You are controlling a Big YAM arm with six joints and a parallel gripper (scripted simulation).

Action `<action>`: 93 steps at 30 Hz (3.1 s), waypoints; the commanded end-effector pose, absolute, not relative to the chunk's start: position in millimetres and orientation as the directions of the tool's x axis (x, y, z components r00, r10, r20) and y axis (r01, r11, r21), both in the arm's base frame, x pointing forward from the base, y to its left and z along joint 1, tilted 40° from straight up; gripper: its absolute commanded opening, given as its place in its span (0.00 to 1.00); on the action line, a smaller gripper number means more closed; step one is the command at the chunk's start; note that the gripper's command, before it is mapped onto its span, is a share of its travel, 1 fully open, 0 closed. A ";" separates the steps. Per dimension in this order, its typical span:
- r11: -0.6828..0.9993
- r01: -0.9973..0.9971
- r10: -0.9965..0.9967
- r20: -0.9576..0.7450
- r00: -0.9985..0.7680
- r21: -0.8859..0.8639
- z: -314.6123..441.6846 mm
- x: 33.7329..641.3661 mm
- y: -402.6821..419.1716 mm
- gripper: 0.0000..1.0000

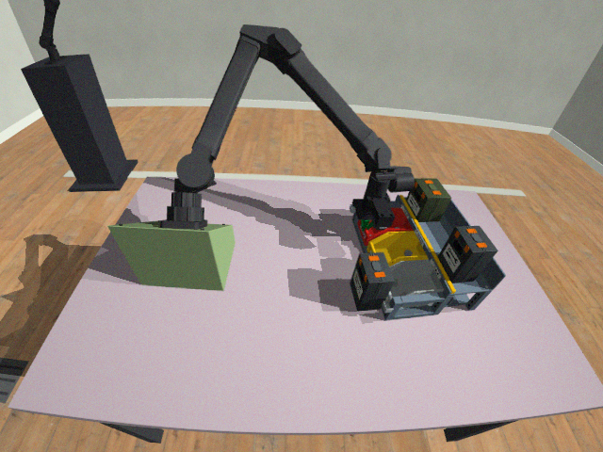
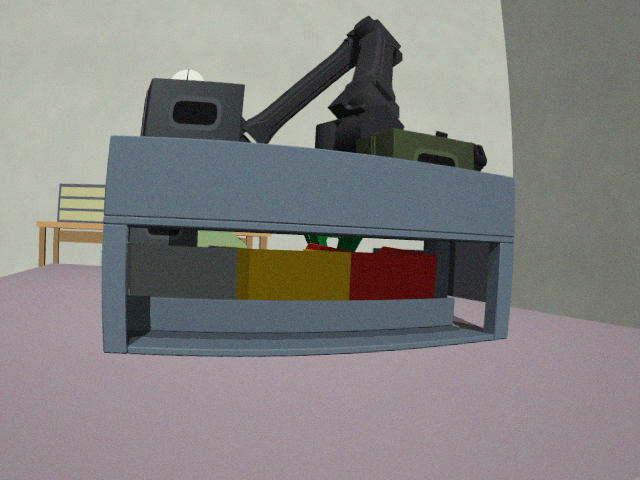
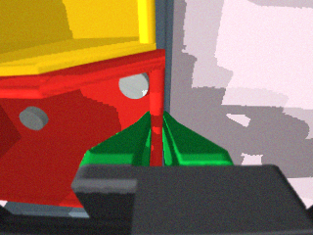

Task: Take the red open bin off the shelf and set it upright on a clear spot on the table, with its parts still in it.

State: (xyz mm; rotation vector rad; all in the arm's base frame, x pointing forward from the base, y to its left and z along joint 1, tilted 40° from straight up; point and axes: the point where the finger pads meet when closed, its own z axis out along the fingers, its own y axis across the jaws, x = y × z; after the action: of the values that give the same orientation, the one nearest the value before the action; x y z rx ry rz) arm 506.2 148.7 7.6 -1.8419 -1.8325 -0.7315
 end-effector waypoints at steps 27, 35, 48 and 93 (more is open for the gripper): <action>-0.042 0.990 0.762 0.646 -0.054 0.132 39.0 528.9 136.5 0.00; -0.042 0.991 0.762 0.646 -0.053 0.131 40.2 528.4 135.4 0.00; -0.041 0.991 0.762 0.645 -0.053 0.131 44.2 527.8 132.1 0.00; -0.041 0.990 0.762 0.645 -0.056 0.135 47.3 528.3 129.6 0.00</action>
State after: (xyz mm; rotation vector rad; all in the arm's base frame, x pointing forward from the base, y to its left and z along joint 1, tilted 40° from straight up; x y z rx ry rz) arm 503.6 142.1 14.4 -1.8412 -1.8308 -0.7269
